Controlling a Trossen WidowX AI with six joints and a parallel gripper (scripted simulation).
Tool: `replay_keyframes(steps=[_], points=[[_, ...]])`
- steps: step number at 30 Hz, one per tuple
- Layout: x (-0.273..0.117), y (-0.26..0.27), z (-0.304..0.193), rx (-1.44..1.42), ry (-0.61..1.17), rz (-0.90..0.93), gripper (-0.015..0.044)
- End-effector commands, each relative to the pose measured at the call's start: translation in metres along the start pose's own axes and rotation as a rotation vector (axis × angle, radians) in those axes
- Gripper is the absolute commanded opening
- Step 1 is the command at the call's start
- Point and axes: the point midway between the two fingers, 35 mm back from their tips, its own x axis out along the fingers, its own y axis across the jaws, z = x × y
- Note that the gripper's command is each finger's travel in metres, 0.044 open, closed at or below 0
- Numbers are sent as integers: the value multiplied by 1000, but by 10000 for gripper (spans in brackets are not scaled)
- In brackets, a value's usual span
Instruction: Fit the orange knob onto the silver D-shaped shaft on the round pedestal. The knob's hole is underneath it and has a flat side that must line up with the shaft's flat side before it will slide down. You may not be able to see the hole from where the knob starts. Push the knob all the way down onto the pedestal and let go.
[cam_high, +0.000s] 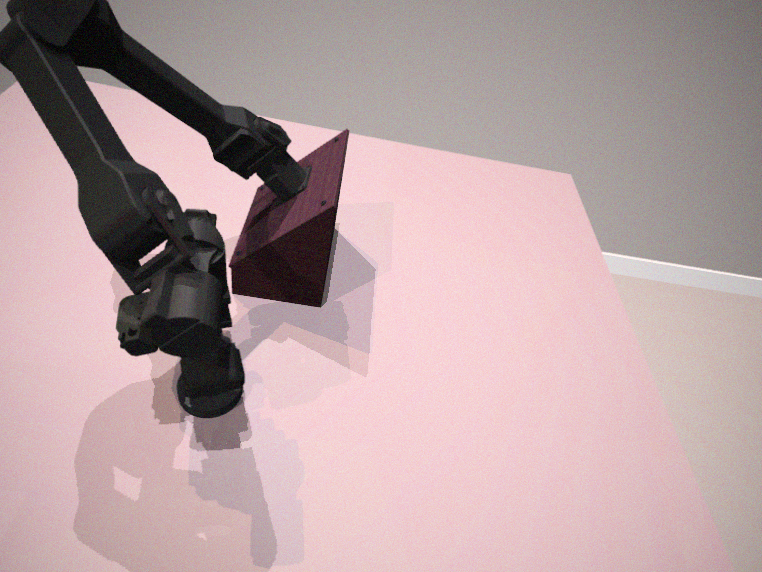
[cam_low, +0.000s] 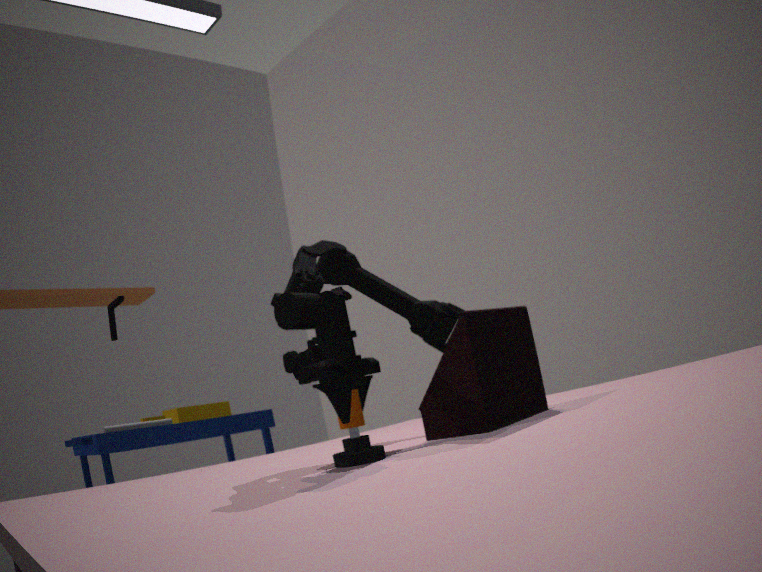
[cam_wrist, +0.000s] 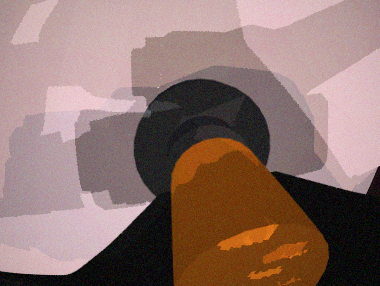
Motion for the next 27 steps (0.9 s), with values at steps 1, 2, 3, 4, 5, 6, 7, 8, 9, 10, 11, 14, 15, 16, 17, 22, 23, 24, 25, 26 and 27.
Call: replay_keyframes(steps=[1,2,3,4,5,6,7,8,9,10,11,14,15,16,17,22,23,24,25,26,27], points=[[1,1,0,-6,-5,2,0],[2,1,0,-6,-5,2,0],[2,1,0,-6,-5,2,0],[2,1,0,-6,-5,2,0],[2,1,0,-6,-5,2,0],[3,1,0,-6,-5,2,0],[3,1,0,-6,-5,2,0],[3,1,0,-6,-5,2,0],[4,1,0,-5,-5,2,0],[5,1,0,-4,-5,2,0],[7,0,0,-2,-5,2,0],[10,0,0,-1,-5,2,0],[11,0,0,-1,-5,2,0],[12,0,-1,-1,-5,2,0],[13,0,-1,-1,-5,2,0],[18,1,0,-1,-5,2,0],[18,1,0,-1,-5,2,0],[18,1,0,-1,-5,2,0],[17,0,0,5,0,0,0],[17,0,0,5,0,0,0],[17,0,0,5,0,0,0]])
